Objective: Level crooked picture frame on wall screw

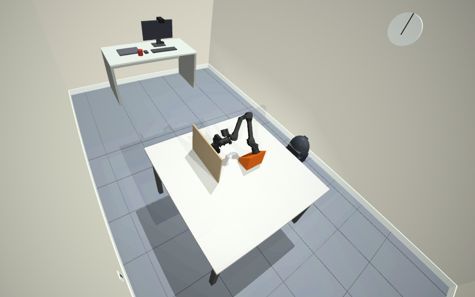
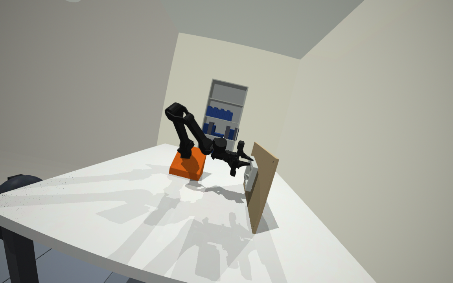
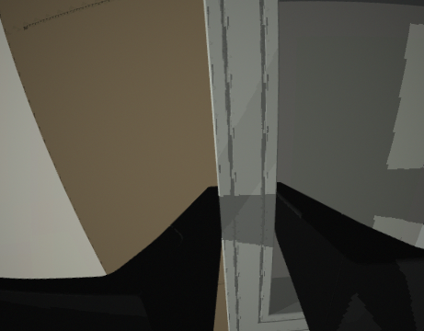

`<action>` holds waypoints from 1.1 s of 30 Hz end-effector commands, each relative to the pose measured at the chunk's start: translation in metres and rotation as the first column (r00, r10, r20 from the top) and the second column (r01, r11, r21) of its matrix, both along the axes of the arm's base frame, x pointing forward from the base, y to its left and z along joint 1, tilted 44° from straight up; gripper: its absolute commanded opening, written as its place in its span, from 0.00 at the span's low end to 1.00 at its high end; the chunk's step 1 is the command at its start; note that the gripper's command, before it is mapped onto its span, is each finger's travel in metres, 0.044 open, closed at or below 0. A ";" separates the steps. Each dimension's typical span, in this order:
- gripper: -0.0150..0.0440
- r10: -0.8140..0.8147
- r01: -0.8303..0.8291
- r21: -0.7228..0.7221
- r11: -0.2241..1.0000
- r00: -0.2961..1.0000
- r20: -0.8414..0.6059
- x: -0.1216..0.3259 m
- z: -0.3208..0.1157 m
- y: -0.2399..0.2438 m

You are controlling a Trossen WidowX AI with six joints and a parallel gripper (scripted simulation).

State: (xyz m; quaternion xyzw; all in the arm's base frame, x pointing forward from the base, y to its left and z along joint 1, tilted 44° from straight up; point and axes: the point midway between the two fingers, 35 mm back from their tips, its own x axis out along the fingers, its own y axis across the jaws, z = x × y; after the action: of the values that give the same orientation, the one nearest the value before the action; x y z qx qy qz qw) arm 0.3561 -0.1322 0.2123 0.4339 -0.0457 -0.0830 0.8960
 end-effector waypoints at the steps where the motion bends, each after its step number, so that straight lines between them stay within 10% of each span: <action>1: 0.25 -0.002 0.002 -0.025 1.000 1.000 -0.002 0.000 0.000 0.000; 20: 0.25 -0.005 0.003 -0.128 0.992 1.000 -0.019 0.000 0.000 0.000; 30: 0.69 -0.003 0.001 -0.103 0.995 1.000 -0.017 0.000 -0.001 0.000; 33: 0.69 -0.003 0.001 -0.103 0.995 1.000 -0.017 0.000 -0.001 0.000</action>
State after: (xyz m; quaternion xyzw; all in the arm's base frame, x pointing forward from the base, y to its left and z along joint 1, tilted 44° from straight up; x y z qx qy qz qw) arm 0.3560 -0.1323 0.2116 0.3845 -0.0423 -0.0857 0.9182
